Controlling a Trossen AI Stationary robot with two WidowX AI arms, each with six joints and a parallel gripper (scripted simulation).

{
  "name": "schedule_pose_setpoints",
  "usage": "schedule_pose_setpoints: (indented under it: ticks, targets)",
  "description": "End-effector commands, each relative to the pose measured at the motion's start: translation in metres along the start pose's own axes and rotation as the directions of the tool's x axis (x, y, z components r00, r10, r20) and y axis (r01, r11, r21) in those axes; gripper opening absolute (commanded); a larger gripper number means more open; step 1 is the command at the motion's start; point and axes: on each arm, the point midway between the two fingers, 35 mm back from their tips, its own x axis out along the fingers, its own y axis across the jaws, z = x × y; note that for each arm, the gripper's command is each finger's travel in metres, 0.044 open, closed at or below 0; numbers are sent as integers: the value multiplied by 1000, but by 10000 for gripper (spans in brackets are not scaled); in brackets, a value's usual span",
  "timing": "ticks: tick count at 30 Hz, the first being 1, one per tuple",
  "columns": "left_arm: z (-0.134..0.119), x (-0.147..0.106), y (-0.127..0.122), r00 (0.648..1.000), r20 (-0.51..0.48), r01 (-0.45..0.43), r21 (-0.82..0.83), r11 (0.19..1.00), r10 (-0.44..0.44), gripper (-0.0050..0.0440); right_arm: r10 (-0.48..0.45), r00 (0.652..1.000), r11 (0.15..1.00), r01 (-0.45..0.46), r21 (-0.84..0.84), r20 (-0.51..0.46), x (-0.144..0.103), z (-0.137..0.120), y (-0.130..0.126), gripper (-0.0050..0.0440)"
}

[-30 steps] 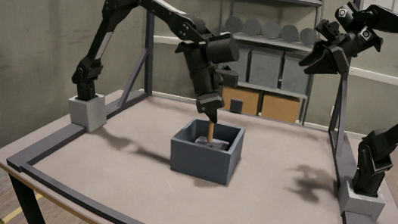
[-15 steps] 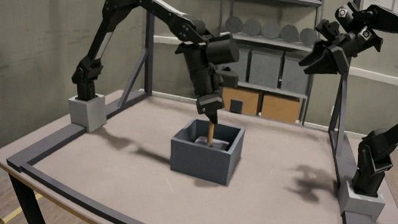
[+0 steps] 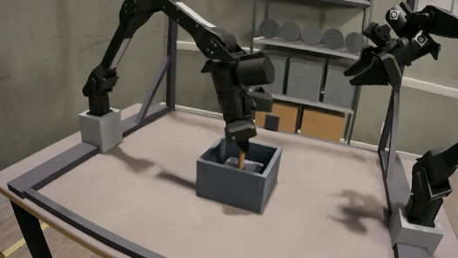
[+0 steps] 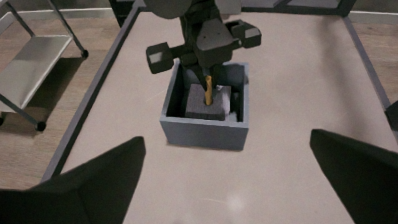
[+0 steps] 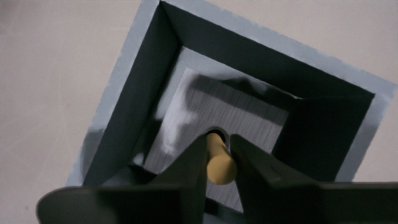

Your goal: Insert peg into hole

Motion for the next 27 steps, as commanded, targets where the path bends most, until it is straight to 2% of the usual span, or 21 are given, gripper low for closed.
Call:
schedule_pose_setpoints:
  ticks: [1,7,12,17,27]
  targets:
    - [4,-3,0,1000,9,8,-13,1000,-8,440,-25,998,1000,25,-12,57,-16,10,-3,25]
    - [4,-3,0,1000,9,8,-13,1000,-8,440,-13,999,1000,13,-9,42,14,-4,-1,25]
    - [4,-3,0,1000,9,8,-13,1000,-8,440,-13,999,1000,14,-9,42,27,-6,-2,25]
    - [4,-3,0,1000,9,8,-13,1000,-8,440,-19,998,1000,19,-11,52,32,-4,-4,25]
    - [4,-3,0,1000,9,8,-13,1000,-8,440,-16,999,1000,16,-10,40,46,-15,-2,25]
